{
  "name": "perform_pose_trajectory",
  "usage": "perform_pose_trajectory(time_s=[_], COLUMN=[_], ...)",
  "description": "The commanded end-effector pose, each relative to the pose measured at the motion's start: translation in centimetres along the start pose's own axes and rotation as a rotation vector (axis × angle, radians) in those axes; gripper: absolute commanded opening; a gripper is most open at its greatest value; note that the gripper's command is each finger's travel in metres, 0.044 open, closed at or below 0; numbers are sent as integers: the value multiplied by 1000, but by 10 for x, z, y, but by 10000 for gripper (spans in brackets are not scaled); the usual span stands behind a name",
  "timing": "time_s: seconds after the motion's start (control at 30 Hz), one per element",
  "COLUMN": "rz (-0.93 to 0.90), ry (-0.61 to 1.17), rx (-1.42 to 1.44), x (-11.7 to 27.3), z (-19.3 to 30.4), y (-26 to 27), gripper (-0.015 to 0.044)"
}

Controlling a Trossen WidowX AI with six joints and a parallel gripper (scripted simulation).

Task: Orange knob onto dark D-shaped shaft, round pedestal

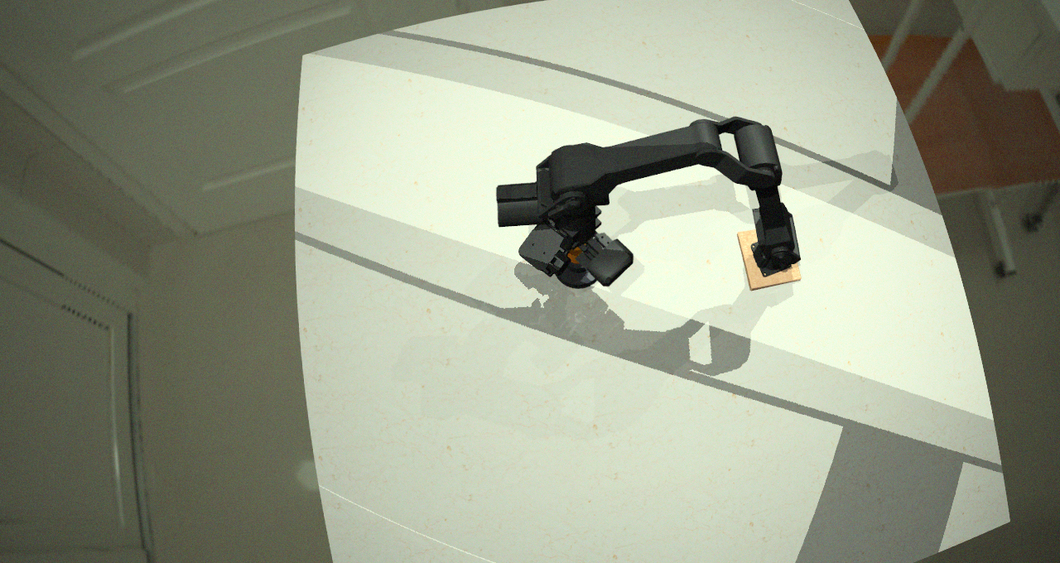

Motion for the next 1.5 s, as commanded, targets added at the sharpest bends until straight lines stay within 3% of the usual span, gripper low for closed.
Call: perform_pose_trajectory(time_s=[0.0,0.27,0.5,1.47], rz=[1,1,2,2], ry=[0,0,0,0], rx=[4,13,214,214], x=[-1,5,4,-1], z=[0,0,-1,-1], y=[0,0,-1,-1], gripper=[0,0,0,0])
Point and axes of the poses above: the point midway between the two fingers, 35 mm back from their tips, its own x axis back along the fingers, its own y axis across the jaws, z = x × y, the point moved 6 cm from there along x, back along the fingers, and after that the axes turned 1 degree about -x, right-handed, at the moved point
